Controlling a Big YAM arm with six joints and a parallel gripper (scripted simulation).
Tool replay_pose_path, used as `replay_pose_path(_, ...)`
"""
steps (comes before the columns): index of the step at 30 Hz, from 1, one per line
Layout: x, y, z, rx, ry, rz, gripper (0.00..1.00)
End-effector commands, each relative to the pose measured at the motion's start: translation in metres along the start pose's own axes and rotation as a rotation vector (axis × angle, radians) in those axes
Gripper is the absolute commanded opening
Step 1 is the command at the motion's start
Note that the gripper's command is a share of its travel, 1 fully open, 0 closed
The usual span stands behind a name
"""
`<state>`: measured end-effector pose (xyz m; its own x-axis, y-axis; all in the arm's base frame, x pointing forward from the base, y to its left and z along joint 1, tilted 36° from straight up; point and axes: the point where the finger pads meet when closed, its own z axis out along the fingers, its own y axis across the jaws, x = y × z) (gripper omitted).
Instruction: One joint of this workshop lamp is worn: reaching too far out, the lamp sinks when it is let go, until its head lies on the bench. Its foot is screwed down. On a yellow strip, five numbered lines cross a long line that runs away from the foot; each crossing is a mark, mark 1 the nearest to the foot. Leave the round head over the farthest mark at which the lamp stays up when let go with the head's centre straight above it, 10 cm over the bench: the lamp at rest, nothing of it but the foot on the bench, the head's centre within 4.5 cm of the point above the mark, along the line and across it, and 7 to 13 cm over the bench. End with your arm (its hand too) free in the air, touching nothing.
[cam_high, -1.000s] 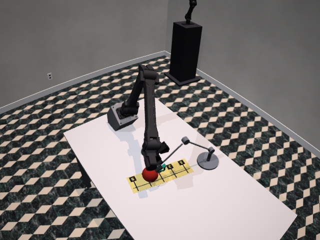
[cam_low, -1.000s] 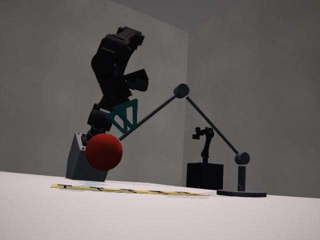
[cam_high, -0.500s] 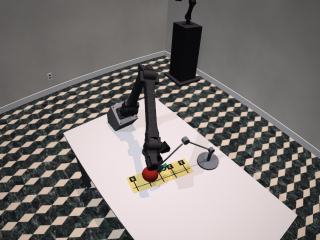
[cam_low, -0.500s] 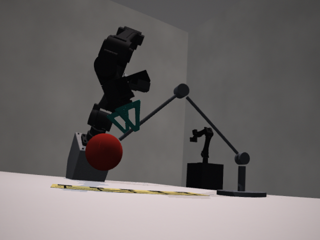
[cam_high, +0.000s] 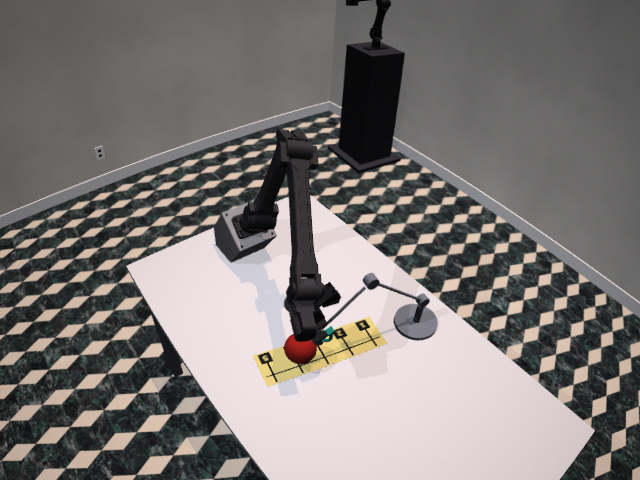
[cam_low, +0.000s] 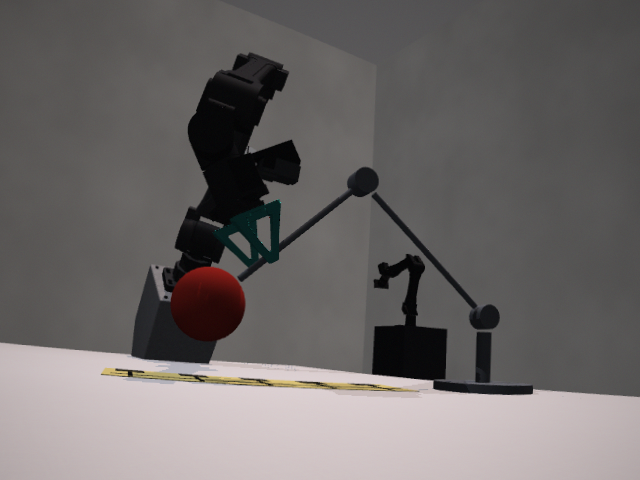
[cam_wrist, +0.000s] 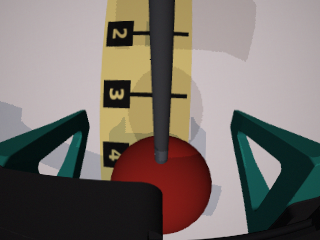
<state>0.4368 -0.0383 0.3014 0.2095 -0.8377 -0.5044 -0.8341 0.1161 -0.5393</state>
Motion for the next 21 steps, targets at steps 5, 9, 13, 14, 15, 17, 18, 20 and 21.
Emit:
replay_pose_path(5, -0.0021, -0.0026, -0.0034, 0.008, 0.002, -0.007, 1.0)
replay_pose_path(9, -0.002, -0.0023, -0.0032, 0.008, 0.002, -0.006, 1.0)
replay_pose_path(13, -0.0018, -0.0019, -0.003, 0.007, 0.002, -0.006, 1.0)
replay_pose_path(14, -0.0018, -0.0018, -0.0029, 0.007, 0.002, -0.005, 1.0)
replay_pose_path(15, -0.0018, -0.0017, -0.0029, 0.007, 0.002, -0.005, 1.0)
replay_pose_path(17, -0.0017, -0.0015, -0.0028, 0.006, 0.002, -0.005, 1.0)
replay_pose_path(18, -0.0017, -0.0014, -0.0027, 0.006, 0.001, -0.005, 1.0)
replay_pose_path(20, -0.0016, -0.0012, -0.0026, 0.006, 0.001, -0.004, 1.0)
replay_pose_path(21, -0.0016, -0.0011, -0.0025, 0.006, 0.001, -0.004, 1.0)
